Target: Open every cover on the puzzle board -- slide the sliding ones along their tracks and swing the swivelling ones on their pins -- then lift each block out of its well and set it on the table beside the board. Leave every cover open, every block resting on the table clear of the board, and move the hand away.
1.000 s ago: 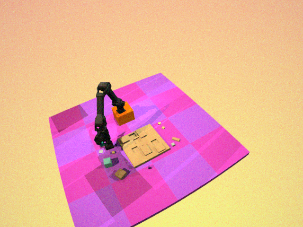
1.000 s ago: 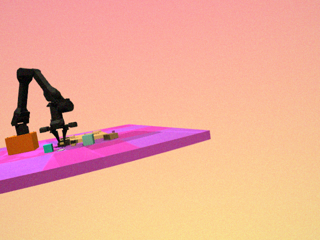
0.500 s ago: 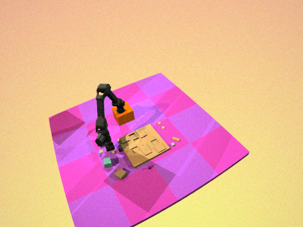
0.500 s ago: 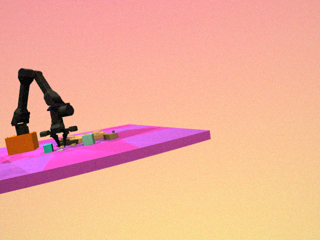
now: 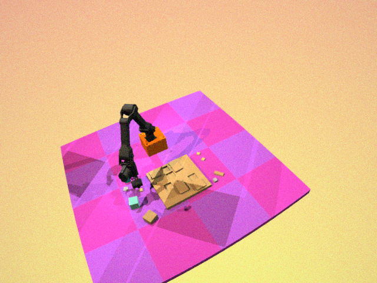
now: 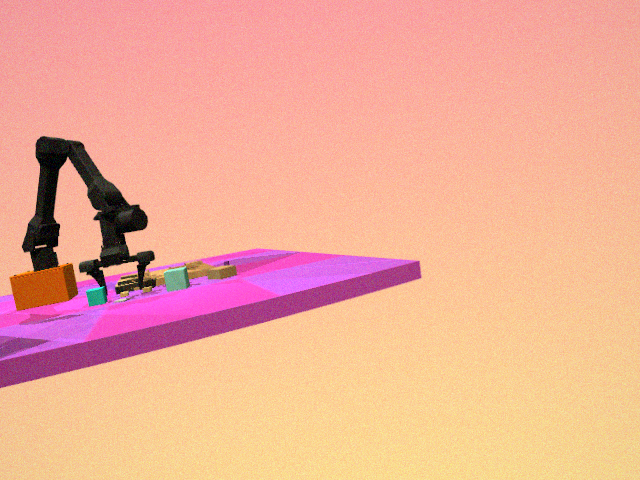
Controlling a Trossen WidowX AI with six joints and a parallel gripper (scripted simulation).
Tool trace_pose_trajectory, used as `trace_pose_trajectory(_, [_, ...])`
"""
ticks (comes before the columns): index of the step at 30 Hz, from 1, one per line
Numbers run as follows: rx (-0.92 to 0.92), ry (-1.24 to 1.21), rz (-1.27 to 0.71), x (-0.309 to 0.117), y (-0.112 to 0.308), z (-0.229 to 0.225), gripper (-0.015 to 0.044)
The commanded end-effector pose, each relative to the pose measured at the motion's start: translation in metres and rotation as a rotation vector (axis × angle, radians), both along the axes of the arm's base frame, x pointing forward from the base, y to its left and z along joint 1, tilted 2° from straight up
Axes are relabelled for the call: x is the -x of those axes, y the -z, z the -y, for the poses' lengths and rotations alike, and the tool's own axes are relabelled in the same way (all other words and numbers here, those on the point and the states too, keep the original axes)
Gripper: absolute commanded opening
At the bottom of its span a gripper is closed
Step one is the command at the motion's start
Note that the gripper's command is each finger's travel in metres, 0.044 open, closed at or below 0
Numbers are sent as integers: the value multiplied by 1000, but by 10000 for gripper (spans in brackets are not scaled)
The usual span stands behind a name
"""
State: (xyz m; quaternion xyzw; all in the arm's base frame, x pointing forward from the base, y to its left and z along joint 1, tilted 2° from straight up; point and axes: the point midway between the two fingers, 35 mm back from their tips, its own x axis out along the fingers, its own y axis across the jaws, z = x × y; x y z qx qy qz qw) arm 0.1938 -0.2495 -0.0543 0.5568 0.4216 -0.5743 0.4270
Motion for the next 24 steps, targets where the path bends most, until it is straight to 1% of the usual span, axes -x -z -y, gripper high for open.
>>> trace_pose_trajectory(1, [8, -1, 6, -2, -11, 2, 440])
trace_pose_trajectory(19, [10, -4, 6, -2, -69, 0, 440])
trace_pose_trajectory(22, [10, -4, 6, -2, -73, -1, 440])
trace_pose_trajectory(24, [17, -35, 2, -9, -74, -6, 440])
